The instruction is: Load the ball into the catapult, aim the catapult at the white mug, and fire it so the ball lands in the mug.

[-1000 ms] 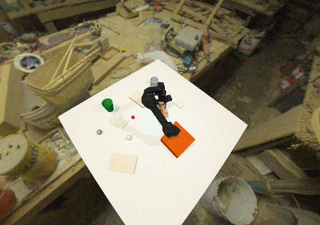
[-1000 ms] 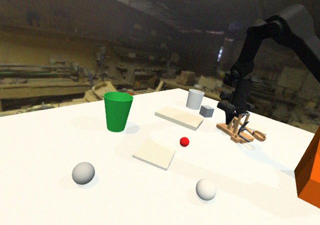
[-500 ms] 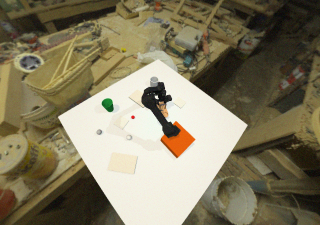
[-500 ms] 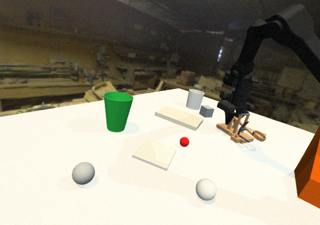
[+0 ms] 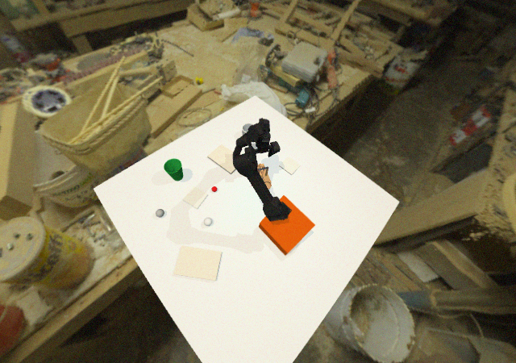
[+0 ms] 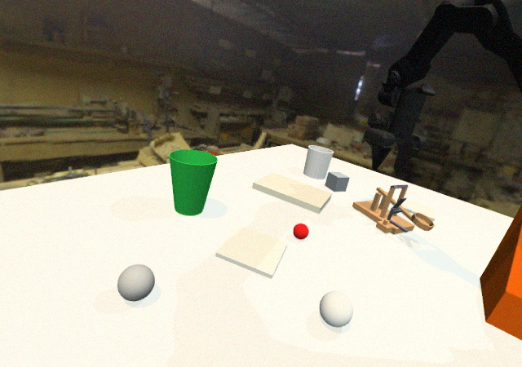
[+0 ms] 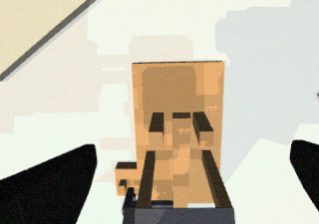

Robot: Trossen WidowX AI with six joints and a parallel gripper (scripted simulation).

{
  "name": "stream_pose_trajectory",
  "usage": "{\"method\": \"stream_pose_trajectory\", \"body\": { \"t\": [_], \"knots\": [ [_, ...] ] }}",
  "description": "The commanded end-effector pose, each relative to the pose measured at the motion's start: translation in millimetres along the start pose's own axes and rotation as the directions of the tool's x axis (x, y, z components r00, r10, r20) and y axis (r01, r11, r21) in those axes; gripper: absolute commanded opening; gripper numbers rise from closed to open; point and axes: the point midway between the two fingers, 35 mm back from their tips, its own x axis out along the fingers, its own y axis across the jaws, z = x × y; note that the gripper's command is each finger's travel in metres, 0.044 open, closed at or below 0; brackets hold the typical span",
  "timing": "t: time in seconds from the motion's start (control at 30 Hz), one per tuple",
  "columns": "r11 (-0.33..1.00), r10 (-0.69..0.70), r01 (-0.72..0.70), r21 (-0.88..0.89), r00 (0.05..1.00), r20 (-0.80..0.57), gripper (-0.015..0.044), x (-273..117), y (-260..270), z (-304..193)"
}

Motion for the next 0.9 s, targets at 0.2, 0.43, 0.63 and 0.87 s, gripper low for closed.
{"method": "stream_pose_trajectory", "body": {
  "t": [0.2, 0.43, 0.63, 0.87],
  "knots": [
    [1.0, -0.002, 0.002, 0.001, 1.0, 0.0, 0.044, -59.5, -0.7, 1.8],
    [0.997, -0.005, 0.003, -0.075, 1.0, -0.016, 0.03, -35.2, 11.4, 3.2],
    [0.967, -0.024, 0.02, -0.254, 1.0, -0.011, 0.03, -28.1, 39.1, 8.5],
    [0.89, -0.04, 0.034, -0.455, 0.999, -0.003, 0.03, -18.6, 72.6, 11.4]
  ]
}}
